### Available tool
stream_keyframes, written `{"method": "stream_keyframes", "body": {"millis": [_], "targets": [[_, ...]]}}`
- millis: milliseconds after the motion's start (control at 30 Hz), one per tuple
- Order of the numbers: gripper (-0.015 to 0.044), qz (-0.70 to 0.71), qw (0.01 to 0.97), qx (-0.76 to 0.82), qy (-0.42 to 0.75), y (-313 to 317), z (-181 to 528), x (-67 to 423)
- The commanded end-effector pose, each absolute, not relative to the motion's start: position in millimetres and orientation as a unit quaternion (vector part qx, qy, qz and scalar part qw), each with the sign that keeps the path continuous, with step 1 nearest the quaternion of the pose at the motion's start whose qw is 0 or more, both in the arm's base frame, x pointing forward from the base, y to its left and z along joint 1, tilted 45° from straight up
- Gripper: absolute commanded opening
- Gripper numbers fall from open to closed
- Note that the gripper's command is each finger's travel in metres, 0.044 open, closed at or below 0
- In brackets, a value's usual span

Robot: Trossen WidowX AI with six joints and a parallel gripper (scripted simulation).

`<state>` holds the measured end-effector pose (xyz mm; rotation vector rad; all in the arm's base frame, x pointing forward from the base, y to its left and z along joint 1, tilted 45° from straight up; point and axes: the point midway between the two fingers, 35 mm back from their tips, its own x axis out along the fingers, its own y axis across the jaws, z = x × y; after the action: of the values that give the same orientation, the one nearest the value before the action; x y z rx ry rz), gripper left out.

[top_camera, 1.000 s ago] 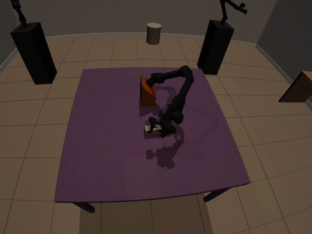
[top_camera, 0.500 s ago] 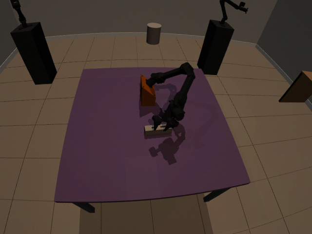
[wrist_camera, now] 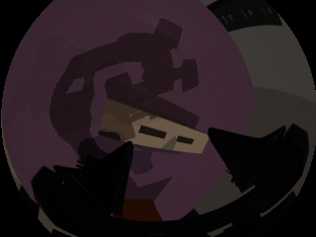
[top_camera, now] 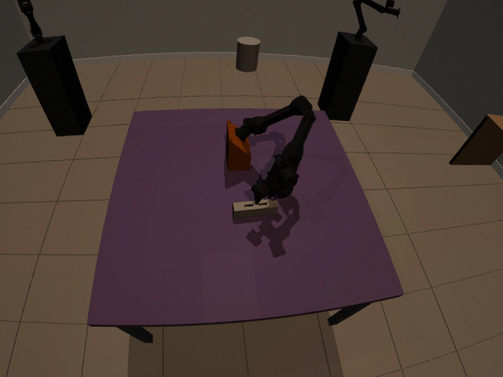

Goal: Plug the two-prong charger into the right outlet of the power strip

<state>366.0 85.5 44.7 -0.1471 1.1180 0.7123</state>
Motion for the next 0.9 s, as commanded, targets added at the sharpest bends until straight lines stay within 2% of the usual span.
{"method": "stream_keyframes", "body": {"millis": [0,867], "targets": [[0.044,0.369,0.774,-0.093,0.506,92.3,47.4,351.7],[0.044,0.596,0.675,-0.245,0.359,126.4,66.2,258.8]]}}
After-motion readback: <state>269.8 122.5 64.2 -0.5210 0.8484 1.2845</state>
